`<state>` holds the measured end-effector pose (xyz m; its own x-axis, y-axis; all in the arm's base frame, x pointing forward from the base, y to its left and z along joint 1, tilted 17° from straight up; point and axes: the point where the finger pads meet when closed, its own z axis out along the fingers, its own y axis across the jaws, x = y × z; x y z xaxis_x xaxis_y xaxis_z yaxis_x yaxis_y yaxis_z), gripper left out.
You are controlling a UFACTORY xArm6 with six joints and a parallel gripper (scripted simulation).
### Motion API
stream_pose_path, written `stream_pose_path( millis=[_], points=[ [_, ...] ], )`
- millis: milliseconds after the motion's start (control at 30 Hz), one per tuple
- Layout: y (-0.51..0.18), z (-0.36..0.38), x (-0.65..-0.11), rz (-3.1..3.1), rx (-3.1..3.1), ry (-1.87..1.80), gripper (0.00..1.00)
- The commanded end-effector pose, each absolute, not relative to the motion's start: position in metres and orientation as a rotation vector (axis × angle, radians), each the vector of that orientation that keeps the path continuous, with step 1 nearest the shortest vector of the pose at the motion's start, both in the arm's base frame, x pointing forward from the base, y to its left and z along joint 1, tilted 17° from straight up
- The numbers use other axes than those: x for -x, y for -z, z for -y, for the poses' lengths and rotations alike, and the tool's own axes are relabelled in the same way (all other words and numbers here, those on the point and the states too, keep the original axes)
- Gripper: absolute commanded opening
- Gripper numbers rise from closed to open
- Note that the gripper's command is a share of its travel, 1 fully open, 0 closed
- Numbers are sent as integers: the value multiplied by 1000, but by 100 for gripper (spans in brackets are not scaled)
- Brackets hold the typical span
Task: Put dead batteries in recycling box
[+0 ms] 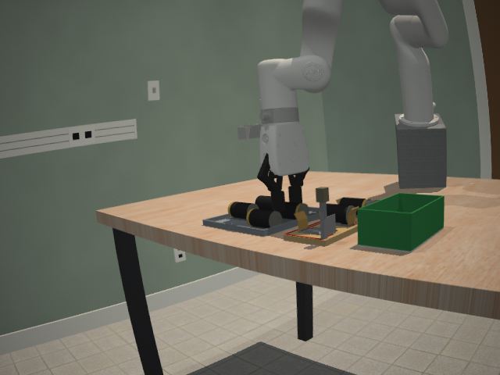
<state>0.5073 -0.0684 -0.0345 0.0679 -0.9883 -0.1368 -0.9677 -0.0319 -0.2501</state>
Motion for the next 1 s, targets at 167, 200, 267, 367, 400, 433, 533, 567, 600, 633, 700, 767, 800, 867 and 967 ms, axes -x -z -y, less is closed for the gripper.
stream_pose_path(
  millis=[167,200,267,367,400,433,533,567,600,633,700,767,800,867,967],
  points=[
    [2,74,-501,-1969,2072,112,51],
    [-2,74,-500,-1969,2072,112,51],
    [-10,76,-498,-1969,2072,112,51],
    [-19,77,-496,-1969,2072,112,51],
    [-20,77,-495,-1969,2072,112,51],
    [-22,77,-495,-1969,2072,112,51],
    [-22,77,-495,-1969,2072,112,51],
    [-22,77,-495,-1969,2072,112,51],
    [-22,77,-495,-1969,2072,112,51],
    [-22,77,-495,-1969,2072,112,51],
    [-23,78,-494,-1969,2072,112,51],
    [-26,78,-494,-1969,2072,112,51],
    [-34,79,-492,-1969,2072,112,51],
    [-55,83,-486,-1969,2072,112,51],
    [-77,86,-481,-1969,2072,112,51]
  ],
)
